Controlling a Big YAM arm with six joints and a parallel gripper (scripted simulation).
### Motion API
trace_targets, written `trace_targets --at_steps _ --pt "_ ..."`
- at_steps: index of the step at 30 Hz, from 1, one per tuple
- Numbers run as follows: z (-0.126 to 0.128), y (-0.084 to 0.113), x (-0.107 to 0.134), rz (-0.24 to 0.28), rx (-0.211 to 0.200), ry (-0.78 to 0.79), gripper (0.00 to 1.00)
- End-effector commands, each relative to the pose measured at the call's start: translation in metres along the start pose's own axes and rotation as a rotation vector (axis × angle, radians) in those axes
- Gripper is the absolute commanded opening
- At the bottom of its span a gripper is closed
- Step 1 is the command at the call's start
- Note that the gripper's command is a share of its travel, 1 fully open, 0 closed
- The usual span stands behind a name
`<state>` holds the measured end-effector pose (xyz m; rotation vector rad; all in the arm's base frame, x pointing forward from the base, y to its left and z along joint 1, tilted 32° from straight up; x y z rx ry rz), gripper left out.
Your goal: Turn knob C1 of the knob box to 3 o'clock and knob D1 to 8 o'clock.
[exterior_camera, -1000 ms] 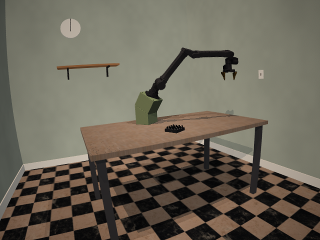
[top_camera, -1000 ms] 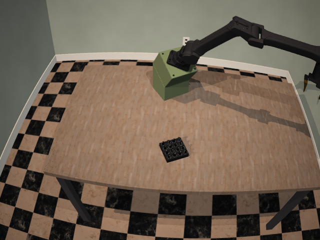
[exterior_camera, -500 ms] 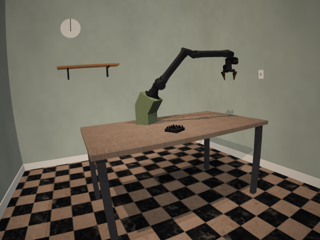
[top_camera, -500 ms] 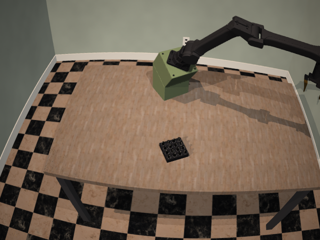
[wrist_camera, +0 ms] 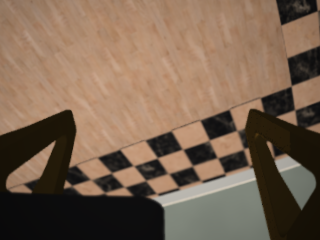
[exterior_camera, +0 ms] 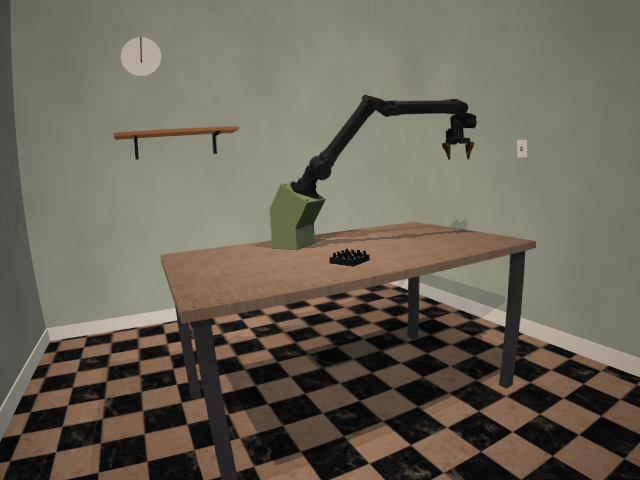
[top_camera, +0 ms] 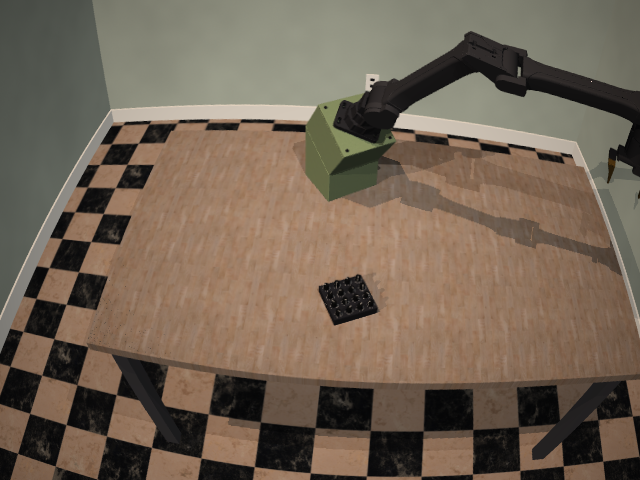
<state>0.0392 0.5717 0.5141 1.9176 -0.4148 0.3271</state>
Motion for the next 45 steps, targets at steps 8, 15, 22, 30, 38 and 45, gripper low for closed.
trace_targets --at_steps 8,15,22,30,38,45 --pt "0.015 -0.013 0.05 -0.011 0.029 -0.181 1.0" --pt "0.027 -0.045 0.078 -0.018 0.007 -0.29 1.0" --pt "0.062 -0.103 0.128 -0.028 -0.029 -0.5 1.0" --pt "0.111 -0.157 0.178 -0.034 -0.06 -0.719 1.0" --pt "0.169 -0.201 0.217 -0.037 -0.08 -0.923 1.0" --pt "0.235 -0.237 0.249 -0.036 -0.094 -1.128 1.0"
Point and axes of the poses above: the point where the finger pads meet when closed, its own y axis back along the fingers, its own z axis across the jaws, x = y × z, the point moved 9 cm from there along y, back along the fingers, and after that the axes turned 15 degrees about y, right-handed, at the moved point
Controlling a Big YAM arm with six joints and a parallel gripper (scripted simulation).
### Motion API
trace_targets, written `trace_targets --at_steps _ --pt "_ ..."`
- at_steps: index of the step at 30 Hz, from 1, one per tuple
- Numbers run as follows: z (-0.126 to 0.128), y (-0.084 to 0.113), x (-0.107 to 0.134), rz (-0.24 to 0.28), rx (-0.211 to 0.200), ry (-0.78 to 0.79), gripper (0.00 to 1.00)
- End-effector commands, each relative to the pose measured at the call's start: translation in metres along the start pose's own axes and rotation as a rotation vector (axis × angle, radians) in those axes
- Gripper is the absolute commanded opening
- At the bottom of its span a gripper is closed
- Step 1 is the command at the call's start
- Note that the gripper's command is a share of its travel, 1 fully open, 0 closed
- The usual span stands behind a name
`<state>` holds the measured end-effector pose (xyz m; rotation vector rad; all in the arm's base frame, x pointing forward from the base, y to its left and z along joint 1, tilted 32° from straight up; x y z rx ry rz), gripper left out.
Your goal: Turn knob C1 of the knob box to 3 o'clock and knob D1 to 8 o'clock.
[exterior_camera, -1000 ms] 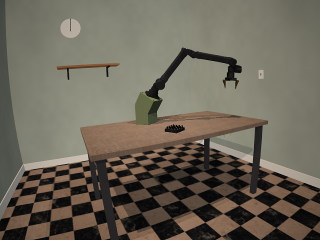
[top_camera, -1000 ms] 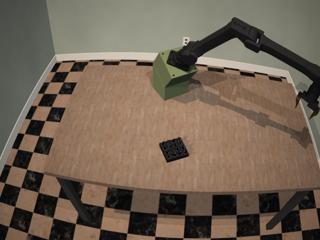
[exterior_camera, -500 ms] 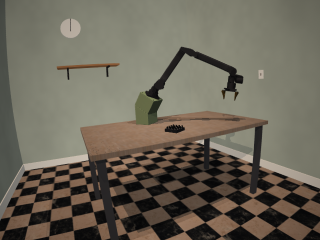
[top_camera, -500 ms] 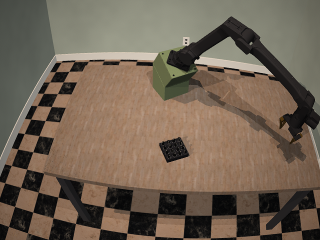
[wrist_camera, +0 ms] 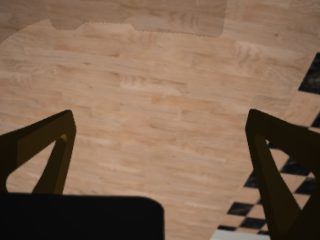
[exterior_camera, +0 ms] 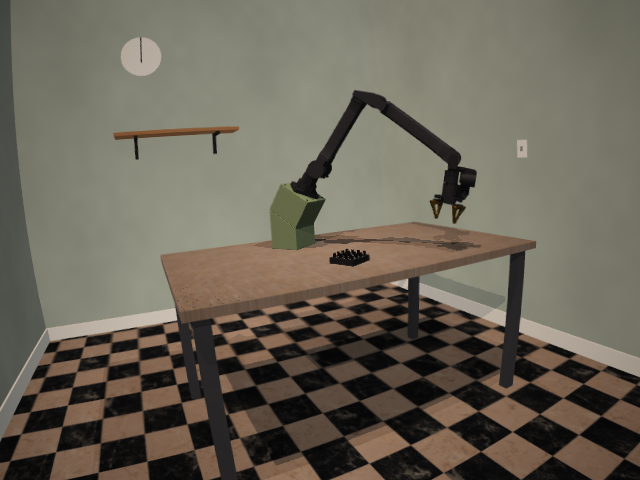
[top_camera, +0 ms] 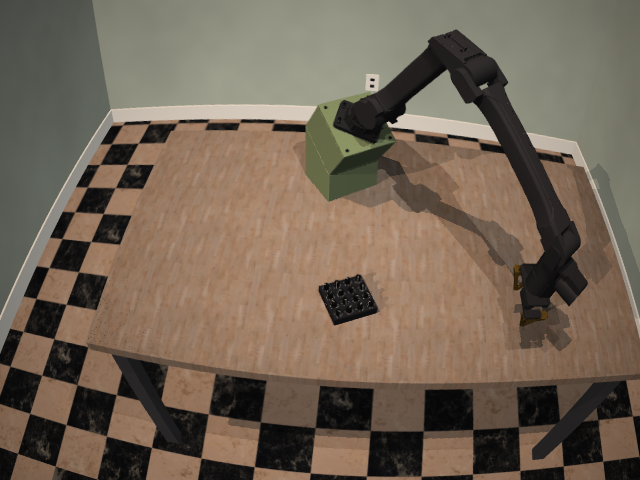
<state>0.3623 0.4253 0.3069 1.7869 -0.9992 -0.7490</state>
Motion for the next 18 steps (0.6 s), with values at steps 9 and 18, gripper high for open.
trace_targets --at_steps 9,18 --pt "0.009 -0.014 0.113 -0.049 0.076 -0.361 1.0" --pt "0.052 -0.048 0.207 -0.072 0.081 -0.646 1.0"
Point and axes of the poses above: the point where the finger pads meet when closed, its own y axis back along the fingers, its own z axis across the jaws, x = y × z, the point moved 9 cm from there along y, back along the fingers, and after that the axes turned 15 degrees about y, right-handed, at the moved point
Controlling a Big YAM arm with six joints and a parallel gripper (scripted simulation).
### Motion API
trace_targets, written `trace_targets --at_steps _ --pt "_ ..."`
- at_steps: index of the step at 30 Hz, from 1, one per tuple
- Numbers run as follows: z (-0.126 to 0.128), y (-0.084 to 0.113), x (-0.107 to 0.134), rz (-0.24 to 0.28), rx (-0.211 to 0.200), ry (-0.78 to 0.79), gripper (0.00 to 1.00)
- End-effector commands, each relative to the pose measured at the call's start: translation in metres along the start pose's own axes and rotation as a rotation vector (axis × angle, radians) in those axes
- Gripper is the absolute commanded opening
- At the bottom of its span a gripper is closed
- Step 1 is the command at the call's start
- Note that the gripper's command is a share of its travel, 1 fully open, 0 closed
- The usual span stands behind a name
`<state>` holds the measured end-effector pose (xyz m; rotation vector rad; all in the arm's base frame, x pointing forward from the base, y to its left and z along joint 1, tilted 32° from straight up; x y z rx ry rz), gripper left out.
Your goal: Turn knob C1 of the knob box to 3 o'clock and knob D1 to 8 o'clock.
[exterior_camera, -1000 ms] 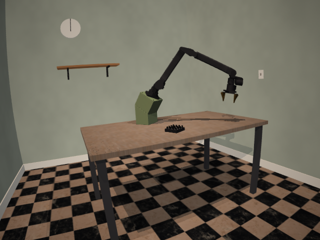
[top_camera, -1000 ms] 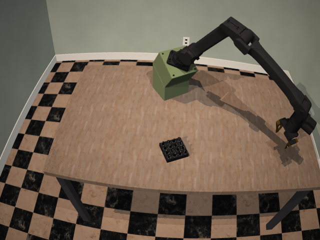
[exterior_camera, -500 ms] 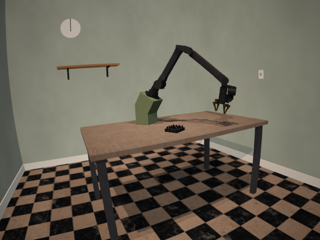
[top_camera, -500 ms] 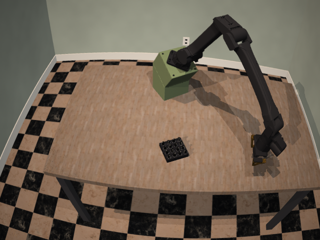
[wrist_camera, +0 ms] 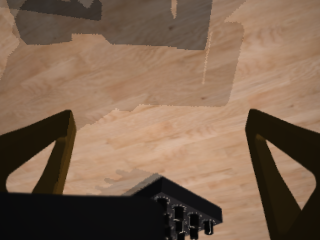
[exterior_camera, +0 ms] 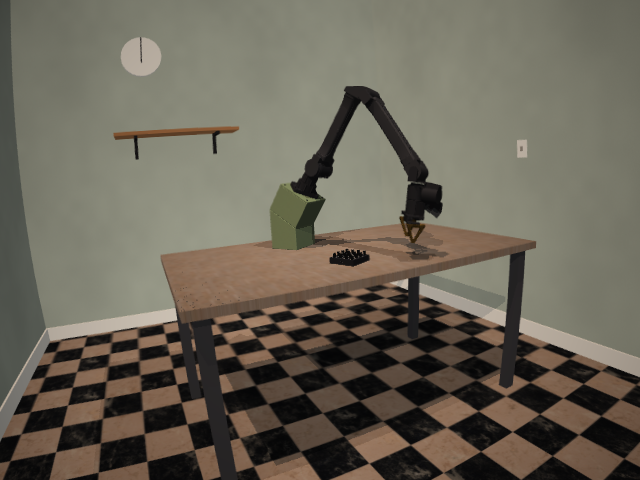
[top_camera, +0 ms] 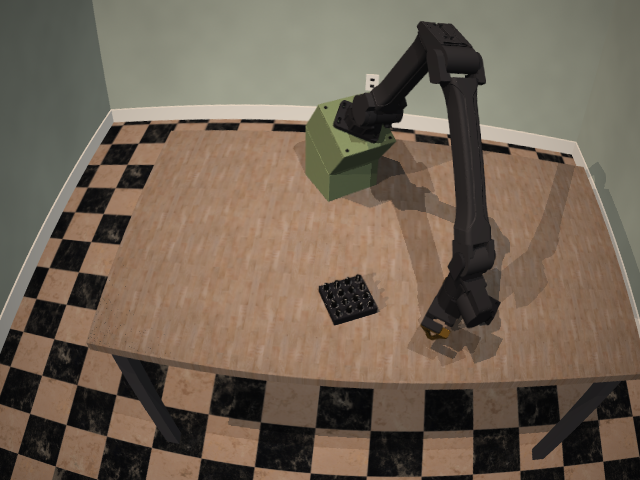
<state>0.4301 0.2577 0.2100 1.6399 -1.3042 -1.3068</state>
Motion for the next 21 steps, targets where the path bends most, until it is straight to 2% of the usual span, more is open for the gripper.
trace_targets --at_steps 1,3,4,5,11,17,21 --pt "-0.012 0.019 0.03 -0.05 0.075 -0.134 1.0" --pt "-0.012 0.019 0.03 -0.05 0.075 -0.134 1.0" --pt "-0.01 0.014 0.056 -0.058 0.078 -0.207 1.0" --pt "-0.009 0.011 0.069 -0.062 0.079 -0.243 1.0" --pt "0.006 0.001 0.135 -0.087 0.091 -0.431 1.0" --pt "0.033 -0.006 0.2 -0.12 0.107 -0.631 1.0" --pt "0.041 -0.006 0.214 -0.129 0.112 -0.677 1.0"
Point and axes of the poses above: the point where the finger pads meet when closed, its own y axis back along the fingers, its own z axis across the jaws, x = y × z, the point moved 9 cm from there along y, back along the fingers, and after that the axes turned 15 degrees about y, right-handed, at the moved point
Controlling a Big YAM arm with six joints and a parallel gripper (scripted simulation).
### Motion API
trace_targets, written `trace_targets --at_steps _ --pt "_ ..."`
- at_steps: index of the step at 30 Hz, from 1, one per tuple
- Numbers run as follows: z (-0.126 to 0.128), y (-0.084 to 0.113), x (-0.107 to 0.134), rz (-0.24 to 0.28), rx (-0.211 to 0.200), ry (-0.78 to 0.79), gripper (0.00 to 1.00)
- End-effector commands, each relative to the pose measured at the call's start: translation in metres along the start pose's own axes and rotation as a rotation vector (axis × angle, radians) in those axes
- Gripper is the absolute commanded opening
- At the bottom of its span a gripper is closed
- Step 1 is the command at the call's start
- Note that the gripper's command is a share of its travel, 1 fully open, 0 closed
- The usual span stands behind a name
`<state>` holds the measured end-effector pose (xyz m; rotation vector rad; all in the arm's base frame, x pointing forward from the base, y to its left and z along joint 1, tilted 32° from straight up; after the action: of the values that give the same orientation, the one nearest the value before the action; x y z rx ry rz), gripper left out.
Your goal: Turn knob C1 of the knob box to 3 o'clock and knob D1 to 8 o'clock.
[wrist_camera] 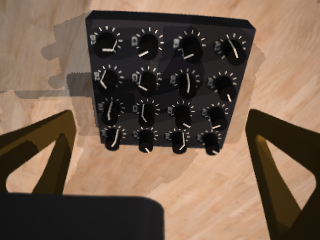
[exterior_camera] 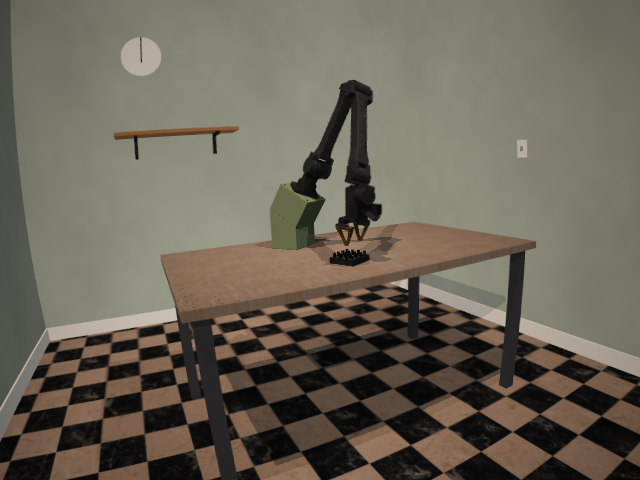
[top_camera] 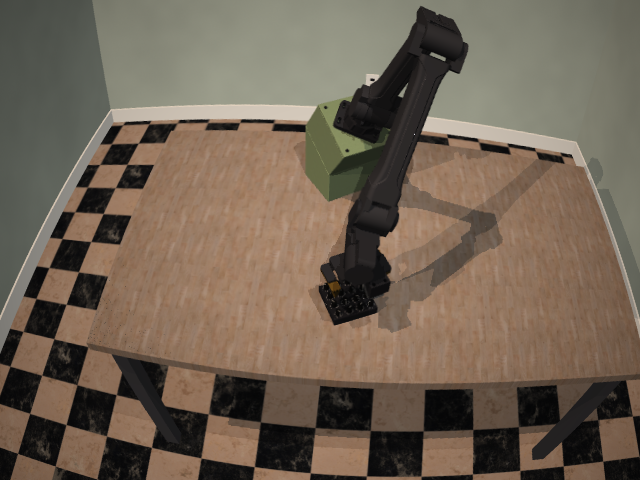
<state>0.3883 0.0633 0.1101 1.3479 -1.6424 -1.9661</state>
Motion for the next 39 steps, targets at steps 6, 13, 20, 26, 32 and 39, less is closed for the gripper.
trace_targets --at_steps 6,13,20,26,32,39 --pt "-0.014 0.019 0.001 -0.087 0.064 -0.073 1.0" --pt "-0.013 0.019 -0.004 -0.091 0.063 -0.06 1.0" --pt "-0.013 0.019 -0.004 -0.091 0.063 -0.058 1.0" --pt "-0.013 0.019 -0.004 -0.091 0.063 -0.058 1.0" --pt "-0.013 0.019 -0.004 -0.091 0.063 -0.058 1.0" --pt "-0.013 0.019 -0.004 -0.091 0.063 -0.058 1.0"
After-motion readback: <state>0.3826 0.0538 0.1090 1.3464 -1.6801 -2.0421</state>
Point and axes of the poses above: the point where the finger pads meet when closed, its own y axis back along the fingers, its own z axis across the jaws, x = y × z, the point moved 9 cm from there along y, back along the fingers, and after that the axes turned 15 degrees about y, right-handed, at the moved point
